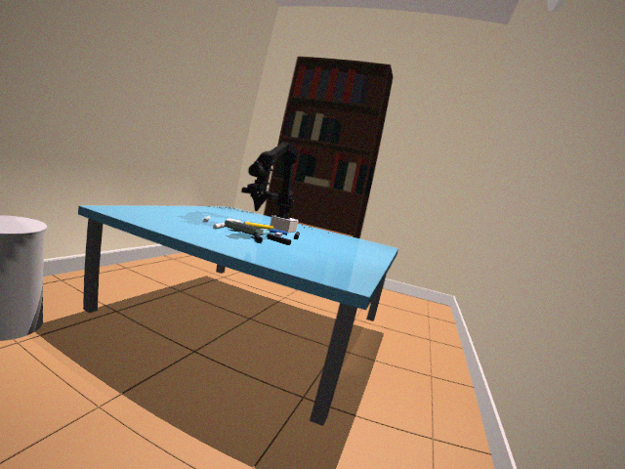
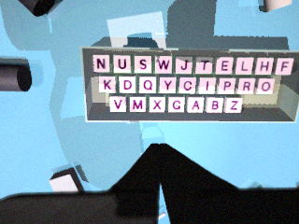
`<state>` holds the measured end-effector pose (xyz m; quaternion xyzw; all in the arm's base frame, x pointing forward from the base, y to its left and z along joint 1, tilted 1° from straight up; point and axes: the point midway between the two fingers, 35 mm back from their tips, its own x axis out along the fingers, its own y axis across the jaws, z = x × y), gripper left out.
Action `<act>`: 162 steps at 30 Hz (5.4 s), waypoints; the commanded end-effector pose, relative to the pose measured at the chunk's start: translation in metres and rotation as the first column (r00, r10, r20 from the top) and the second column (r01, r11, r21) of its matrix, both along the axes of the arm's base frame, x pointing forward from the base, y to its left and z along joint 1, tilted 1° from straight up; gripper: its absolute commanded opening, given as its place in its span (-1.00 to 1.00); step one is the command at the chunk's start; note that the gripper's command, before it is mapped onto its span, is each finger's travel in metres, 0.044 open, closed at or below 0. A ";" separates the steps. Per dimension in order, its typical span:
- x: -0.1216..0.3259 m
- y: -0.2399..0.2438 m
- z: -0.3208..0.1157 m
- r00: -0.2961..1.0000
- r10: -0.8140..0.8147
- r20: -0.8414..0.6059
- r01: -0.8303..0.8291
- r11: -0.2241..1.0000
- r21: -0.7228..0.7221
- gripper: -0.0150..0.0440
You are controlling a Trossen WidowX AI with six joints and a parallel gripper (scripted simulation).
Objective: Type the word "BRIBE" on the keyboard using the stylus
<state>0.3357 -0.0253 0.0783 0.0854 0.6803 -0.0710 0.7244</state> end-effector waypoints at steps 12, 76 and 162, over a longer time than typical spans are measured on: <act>-0.031 0.004 -0.017 0.876 0.482 -0.024 -0.478 0.874 0.089 0.02; -0.138 0.037 -0.066 -0.564 0.709 0.423 -0.815 -0.559 -0.152 0.02; -0.143 0.040 -0.062 -0.332 0.890 0.313 -0.935 -0.354 0.012 -0.49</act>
